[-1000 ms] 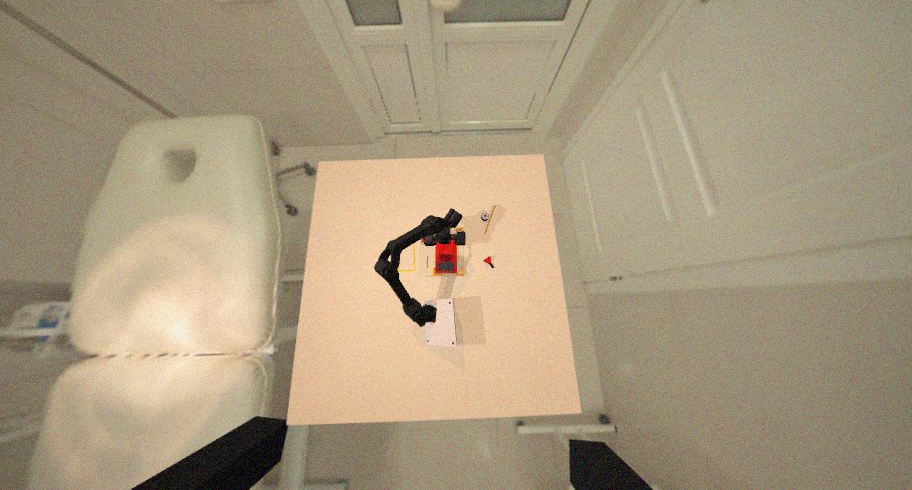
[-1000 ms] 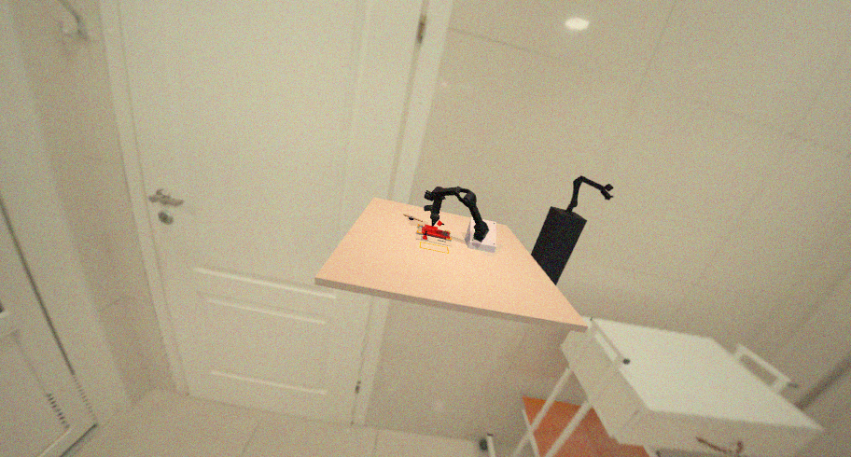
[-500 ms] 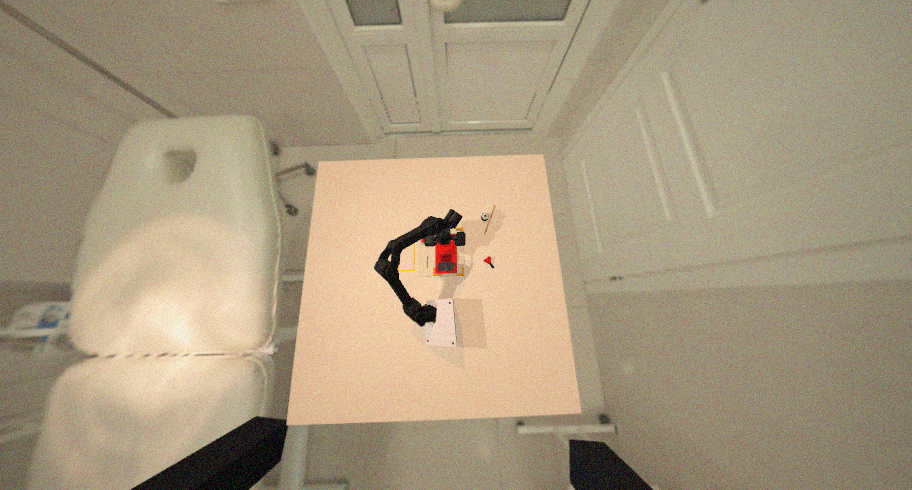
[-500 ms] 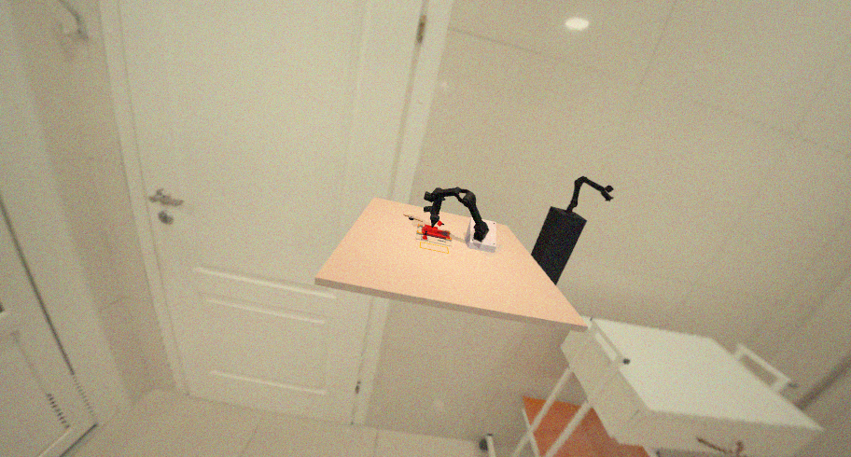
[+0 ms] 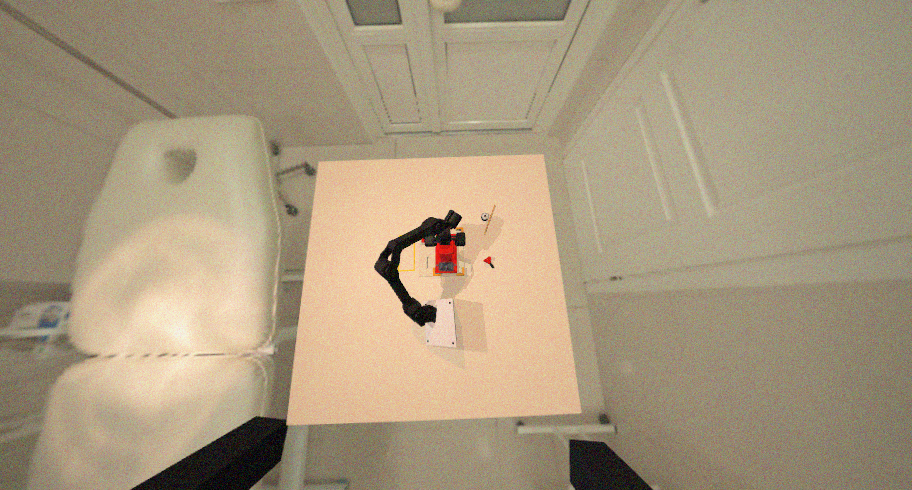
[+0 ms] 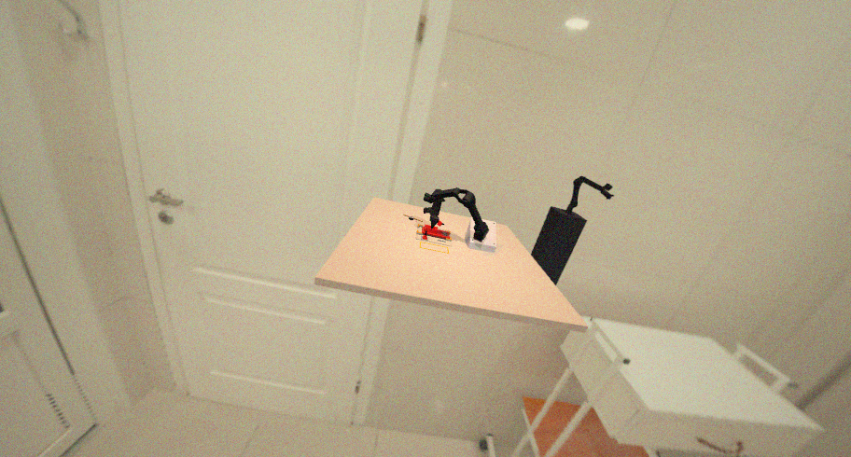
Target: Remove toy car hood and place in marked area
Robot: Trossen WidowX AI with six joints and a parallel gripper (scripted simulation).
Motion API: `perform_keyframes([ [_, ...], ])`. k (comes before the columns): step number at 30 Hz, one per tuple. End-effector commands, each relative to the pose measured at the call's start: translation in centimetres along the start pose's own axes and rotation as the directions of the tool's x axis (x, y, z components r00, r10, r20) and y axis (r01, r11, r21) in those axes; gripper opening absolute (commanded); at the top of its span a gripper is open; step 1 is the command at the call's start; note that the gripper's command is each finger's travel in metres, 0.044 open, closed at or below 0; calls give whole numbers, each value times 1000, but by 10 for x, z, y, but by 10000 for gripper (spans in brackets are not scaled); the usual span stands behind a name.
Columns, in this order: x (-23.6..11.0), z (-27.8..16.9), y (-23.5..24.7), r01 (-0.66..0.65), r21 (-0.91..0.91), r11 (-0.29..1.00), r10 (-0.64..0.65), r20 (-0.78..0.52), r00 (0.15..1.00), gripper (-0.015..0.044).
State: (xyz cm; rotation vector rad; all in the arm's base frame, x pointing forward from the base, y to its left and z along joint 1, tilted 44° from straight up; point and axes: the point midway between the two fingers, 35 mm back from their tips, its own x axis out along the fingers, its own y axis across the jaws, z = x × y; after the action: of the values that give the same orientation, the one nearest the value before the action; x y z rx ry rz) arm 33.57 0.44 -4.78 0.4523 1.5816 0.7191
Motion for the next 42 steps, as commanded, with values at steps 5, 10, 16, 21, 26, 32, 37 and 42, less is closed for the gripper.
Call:
perform_keyframes([
  [5, 6, -1, 0, -5, 5, 1000, 5, 0, 1000, 440],
  [10, 9, -1, 0, -5, 5, 1000, 5, 0, 1000, 440],
  [16, 10, -1, 0, -5, 5, 1000, 5, 0, 1000, 440],
  [21, 13, -1, 0, -5, 5, 1000, 5, 0, 1000, 440],
  [26, 15, -1, 0, -5, 5, 1000, 5, 0, 1000, 440],
  [32, 18, -1, 0, -5, 5, 1000, 5, 0, 1000, 440],
  [37, 21, -1, 0, -6, 5, 1000, 6, 0, 1000, 440],
  [42, 23, -1, 0, -6, 5, 1000, 6, 0, 1000, 440],
])
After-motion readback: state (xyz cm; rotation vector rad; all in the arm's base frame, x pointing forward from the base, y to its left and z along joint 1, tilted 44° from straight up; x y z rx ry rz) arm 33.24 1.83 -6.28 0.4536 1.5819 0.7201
